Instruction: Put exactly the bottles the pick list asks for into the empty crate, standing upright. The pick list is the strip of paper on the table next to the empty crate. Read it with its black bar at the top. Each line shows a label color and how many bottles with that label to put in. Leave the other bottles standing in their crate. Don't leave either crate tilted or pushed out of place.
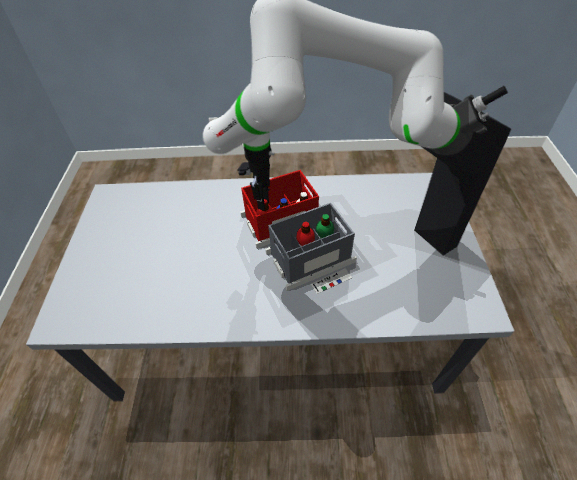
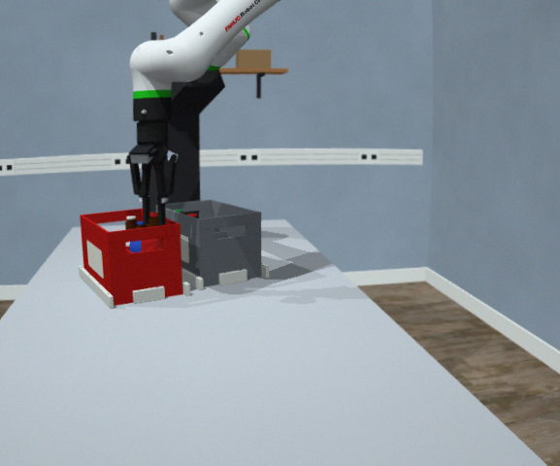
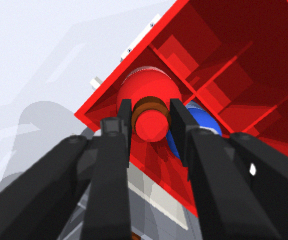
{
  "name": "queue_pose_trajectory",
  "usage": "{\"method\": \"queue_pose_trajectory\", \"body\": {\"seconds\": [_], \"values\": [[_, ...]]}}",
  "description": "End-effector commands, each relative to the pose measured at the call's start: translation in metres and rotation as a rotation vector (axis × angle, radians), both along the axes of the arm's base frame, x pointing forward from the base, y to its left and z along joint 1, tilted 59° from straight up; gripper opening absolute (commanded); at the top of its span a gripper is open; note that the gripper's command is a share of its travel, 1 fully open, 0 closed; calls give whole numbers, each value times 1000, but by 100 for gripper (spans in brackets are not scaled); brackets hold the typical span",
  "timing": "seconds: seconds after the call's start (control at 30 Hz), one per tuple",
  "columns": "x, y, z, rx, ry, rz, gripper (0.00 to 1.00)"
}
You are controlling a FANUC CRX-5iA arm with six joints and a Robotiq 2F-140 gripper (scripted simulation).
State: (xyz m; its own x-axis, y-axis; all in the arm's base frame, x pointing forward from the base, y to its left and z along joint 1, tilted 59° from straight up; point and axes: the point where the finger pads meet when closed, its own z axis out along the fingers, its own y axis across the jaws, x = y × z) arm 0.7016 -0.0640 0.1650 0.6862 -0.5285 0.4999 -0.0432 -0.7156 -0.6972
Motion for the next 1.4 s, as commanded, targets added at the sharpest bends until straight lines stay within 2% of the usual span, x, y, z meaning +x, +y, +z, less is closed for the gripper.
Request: {"method": "queue_pose_trajectory", "body": {"seconds": [0.0, 1.37], "values": [[-5, -4, 4, -1, -1, -1, 10], [-47, -31, 34, -1, -1, -1, 10]]}}
